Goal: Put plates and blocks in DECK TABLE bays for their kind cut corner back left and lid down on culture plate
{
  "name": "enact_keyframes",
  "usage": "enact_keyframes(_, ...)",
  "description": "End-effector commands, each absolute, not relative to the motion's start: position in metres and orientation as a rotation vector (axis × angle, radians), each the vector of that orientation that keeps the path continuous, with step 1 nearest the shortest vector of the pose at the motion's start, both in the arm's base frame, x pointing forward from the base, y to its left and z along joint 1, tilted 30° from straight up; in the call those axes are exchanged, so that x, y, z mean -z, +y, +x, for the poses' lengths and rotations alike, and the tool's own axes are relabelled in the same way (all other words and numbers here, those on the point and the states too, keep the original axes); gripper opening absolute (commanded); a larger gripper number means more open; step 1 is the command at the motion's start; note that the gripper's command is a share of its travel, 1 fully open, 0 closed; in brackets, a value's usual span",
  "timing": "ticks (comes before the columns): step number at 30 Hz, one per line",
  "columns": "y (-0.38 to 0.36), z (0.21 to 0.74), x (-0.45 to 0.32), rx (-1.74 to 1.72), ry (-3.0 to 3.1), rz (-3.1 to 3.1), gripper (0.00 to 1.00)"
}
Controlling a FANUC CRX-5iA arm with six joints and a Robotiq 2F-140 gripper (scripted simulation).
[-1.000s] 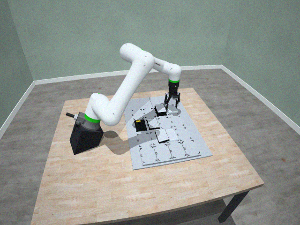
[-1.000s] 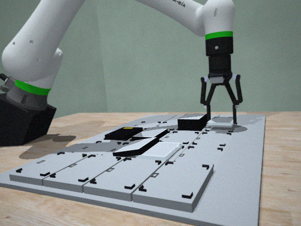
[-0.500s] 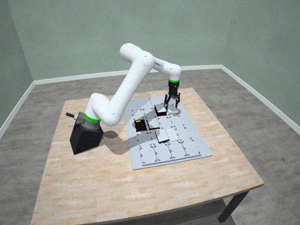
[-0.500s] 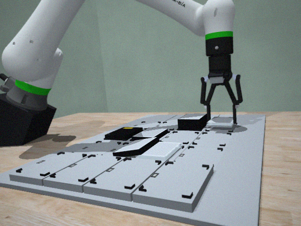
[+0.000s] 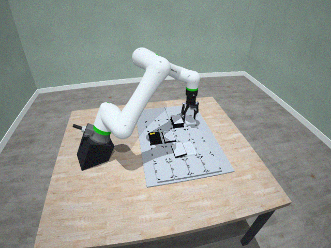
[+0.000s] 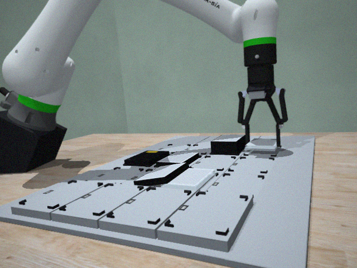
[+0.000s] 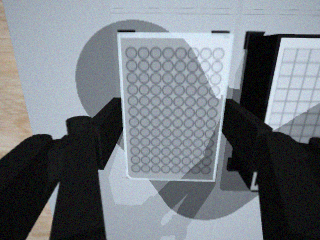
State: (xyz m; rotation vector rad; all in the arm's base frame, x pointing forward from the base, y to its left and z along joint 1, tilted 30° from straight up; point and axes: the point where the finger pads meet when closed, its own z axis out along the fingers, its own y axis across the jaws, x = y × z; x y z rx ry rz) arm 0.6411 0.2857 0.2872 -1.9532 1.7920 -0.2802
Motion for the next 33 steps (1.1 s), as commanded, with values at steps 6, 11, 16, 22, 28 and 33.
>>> enact_keyframes(6, 0.2861, 0.6419, -0.2873, 0.281, 1.79, -1.952, 0.1)
enact_keyframes(11, 0.2864, 0.6427, -0.2859, 0.281, 1.79, -1.952, 0.1)
enact_keyframes(16, 0.2866, 0.6432, -0.285, 0.281, 1.79, -1.952, 0.1)
enact_keyframes(22, 0.287, 0.6441, -0.2833, 0.281, 1.79, -1.952, 0.1)
enact_keyframes(28, 0.2874, 0.645, -0.2815, 0.281, 1.79, -1.952, 0.1)
enact_keyframes(33, 0.2876, 0.6455, -0.2807, 0.281, 1.79, -1.952, 0.1)
